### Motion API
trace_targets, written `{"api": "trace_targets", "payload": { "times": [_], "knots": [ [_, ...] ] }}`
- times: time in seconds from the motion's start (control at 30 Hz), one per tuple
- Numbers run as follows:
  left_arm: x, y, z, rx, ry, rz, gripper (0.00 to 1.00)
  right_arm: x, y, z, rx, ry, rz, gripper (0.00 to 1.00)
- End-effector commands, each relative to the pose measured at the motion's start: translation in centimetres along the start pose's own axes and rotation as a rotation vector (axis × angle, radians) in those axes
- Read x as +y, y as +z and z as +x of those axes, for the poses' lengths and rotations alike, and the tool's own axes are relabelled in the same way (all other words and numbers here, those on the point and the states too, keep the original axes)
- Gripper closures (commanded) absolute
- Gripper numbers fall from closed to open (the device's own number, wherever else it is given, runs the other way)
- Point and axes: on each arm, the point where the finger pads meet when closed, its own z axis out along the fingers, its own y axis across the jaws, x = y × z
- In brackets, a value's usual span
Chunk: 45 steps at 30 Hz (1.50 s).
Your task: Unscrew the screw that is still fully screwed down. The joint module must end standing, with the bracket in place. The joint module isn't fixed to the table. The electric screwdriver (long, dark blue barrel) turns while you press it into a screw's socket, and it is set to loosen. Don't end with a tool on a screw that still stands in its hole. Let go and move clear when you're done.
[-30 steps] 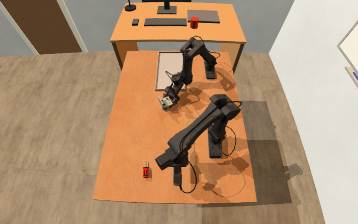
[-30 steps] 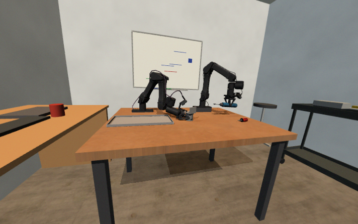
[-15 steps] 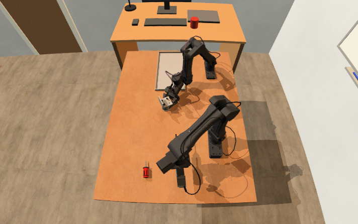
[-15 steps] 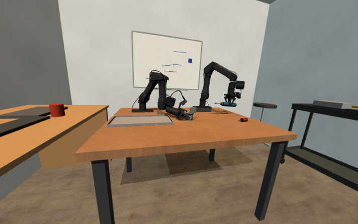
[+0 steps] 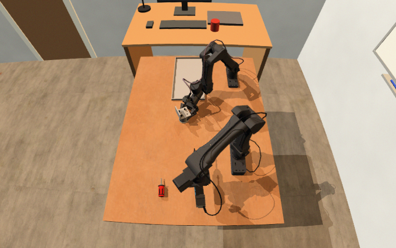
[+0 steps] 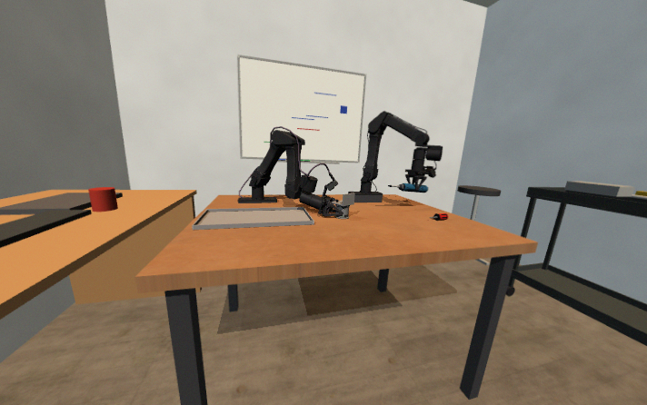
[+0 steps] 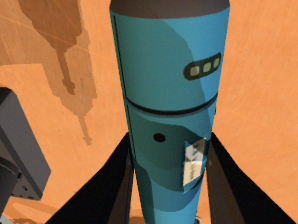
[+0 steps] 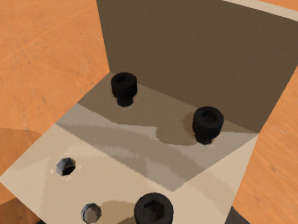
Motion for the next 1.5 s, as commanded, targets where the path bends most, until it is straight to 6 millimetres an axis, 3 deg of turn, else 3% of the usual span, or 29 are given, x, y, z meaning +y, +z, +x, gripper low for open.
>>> {"api": "trace_targets", "payload": {
  "times": [0.0,1.47],
  "knots": [
    [-1.28,-2.44,-0.49,-0.04,0.007,0.063,0.58,0.65,-0.23,1.59,0.044,0.021,-0.017,0.41],
    [-1.68,-2.85,-0.74,-0.053,0.017,0.083,0.58,0.65,-0.23,1.59,0.044,0.021,-0.017,0.41]
  ]
}}
